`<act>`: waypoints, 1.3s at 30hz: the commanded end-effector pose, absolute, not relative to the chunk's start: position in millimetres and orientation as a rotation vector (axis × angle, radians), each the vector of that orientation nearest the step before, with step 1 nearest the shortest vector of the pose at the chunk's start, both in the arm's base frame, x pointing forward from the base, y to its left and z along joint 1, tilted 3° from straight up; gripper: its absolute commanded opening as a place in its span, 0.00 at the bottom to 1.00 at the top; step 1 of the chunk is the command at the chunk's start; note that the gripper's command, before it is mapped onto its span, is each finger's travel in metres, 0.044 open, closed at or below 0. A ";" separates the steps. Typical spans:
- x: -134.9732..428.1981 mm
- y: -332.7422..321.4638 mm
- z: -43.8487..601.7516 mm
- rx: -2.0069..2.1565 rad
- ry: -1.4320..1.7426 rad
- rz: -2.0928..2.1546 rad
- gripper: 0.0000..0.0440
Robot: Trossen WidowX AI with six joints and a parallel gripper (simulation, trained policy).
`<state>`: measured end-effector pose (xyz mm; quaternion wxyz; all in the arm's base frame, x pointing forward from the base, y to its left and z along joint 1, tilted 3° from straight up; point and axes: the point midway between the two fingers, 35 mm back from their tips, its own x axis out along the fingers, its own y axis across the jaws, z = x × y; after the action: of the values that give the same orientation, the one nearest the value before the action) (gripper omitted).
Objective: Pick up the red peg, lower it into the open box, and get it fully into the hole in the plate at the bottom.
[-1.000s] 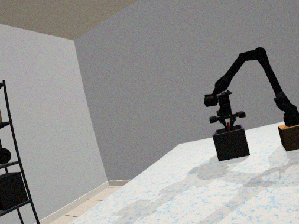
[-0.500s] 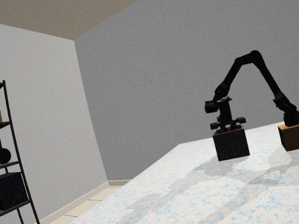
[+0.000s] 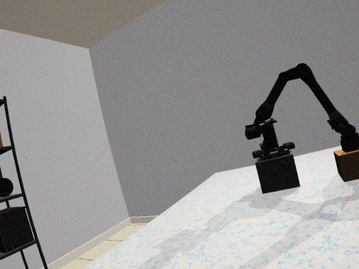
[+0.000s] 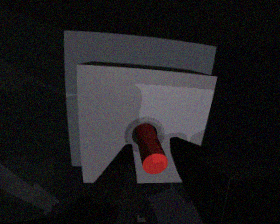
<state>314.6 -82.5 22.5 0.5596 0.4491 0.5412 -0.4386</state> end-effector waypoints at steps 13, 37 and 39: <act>330.7 -86.6 49.3 1.225 1.341 -0.908 0.40; 356.2 -115.0 105.7 1.361 1.245 -0.741 0.53; 359.3 -118.6 112.0 1.367 1.228 -0.724 0.53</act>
<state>355.6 -114.6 102.5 0.5423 0.5727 0.5270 -0.3164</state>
